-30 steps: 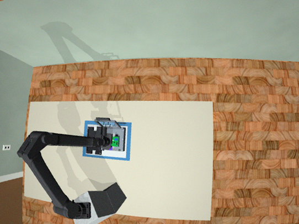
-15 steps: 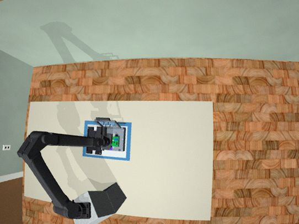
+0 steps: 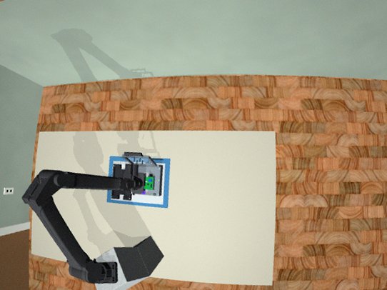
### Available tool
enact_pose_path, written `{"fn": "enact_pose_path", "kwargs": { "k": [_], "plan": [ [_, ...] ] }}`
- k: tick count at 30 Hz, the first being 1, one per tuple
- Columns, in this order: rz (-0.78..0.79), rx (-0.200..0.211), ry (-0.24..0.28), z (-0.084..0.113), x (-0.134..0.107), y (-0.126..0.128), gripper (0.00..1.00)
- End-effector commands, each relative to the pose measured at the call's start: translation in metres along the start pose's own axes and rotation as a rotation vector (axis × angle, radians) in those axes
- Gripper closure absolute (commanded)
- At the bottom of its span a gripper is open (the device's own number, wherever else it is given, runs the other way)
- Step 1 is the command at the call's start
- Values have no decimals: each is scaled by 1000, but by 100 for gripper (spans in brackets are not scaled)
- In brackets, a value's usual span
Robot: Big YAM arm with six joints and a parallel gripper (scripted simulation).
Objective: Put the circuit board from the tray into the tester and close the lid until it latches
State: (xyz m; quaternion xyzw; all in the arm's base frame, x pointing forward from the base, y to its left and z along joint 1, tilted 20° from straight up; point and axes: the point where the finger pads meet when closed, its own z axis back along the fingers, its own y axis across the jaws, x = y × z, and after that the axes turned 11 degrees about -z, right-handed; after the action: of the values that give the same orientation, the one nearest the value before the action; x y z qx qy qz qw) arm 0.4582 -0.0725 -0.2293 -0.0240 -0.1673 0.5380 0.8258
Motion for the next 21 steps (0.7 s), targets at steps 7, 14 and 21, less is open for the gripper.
{"fn": "enact_pose_path", "kwargs": {
  "k": [7,14,21],
  "plan": [
    [4,3,-1,-9,6,-2,28],
    [6,3,-1,-9,5,-2,28],
    [7,-18,-5,0,7,-11,28]
  ]
}}
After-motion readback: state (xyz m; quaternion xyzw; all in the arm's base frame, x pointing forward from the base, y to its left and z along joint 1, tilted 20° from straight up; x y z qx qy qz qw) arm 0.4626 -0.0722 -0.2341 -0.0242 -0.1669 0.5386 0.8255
